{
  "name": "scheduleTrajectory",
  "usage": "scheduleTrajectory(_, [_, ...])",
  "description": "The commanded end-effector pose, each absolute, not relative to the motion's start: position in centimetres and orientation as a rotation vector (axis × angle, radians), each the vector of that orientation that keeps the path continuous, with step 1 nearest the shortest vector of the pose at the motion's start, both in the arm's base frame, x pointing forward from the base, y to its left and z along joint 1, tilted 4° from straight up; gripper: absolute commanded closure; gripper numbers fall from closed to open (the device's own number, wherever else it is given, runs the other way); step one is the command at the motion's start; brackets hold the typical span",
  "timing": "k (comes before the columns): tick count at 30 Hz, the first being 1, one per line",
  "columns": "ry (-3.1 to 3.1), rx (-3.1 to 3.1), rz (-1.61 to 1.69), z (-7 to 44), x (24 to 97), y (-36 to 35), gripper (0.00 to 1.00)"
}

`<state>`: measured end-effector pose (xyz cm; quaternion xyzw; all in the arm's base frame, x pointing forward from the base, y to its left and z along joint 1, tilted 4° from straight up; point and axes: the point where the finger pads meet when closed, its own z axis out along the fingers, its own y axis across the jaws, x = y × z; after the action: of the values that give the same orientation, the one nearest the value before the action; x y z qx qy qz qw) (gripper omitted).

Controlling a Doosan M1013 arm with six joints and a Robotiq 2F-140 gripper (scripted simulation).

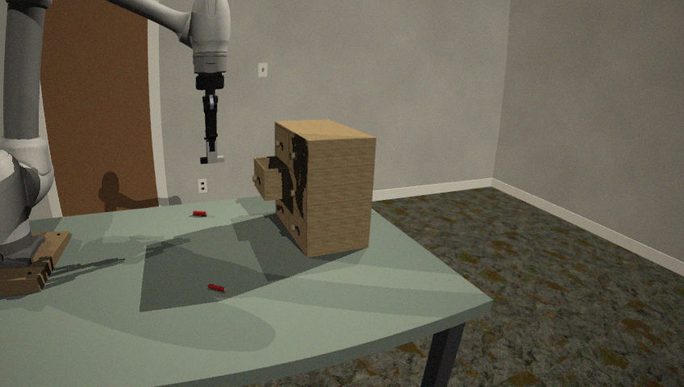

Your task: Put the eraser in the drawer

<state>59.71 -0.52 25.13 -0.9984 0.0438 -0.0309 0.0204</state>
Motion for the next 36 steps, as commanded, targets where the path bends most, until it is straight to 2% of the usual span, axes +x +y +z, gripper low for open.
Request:
scheduleTrajectory(1, [0.136,-3.096,-0.095,25.5,59.7,-0.5,0.89])
scheduleTrajectory(22, [0.136,-3.096,-0.114,26.6,59.6,-0.6,0.89])
scheduleTrajectory(36, [0.140,-3.087,-0.329,26.4,59.3,-0.5,0.89])
